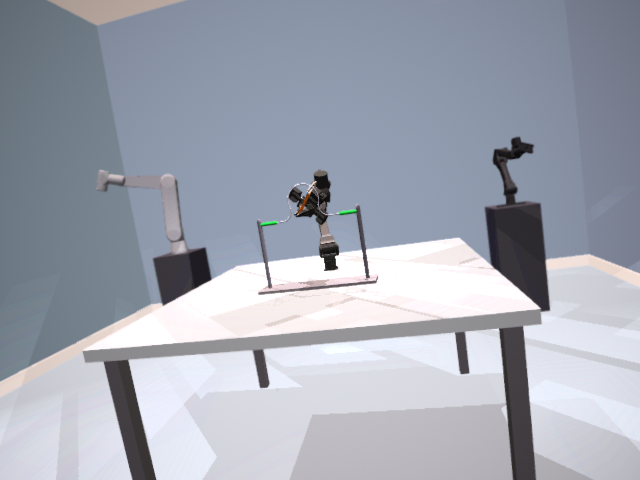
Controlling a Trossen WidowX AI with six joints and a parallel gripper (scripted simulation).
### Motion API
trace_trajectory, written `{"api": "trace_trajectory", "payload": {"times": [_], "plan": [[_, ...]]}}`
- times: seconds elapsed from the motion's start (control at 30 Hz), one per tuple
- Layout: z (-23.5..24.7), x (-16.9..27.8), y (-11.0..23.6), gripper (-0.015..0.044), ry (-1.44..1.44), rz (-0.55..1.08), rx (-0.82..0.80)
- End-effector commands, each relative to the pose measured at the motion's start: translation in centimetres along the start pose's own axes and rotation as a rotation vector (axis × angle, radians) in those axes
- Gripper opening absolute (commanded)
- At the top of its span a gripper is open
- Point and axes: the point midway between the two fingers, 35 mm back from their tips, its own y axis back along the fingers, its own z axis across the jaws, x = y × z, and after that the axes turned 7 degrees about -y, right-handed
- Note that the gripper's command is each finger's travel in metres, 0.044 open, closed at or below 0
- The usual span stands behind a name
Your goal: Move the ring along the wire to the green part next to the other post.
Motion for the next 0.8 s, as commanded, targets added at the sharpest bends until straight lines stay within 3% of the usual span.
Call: {"api": "trace_trajectory", "payload": {"times": [0.0,0.77], "plan": [[-0.6,-0.1,0.3,-0.0150,0.039,-0.020,0.038],[-2.6,-0.7,0.3,-0.0150,0.343,-0.090,0.250]]}}
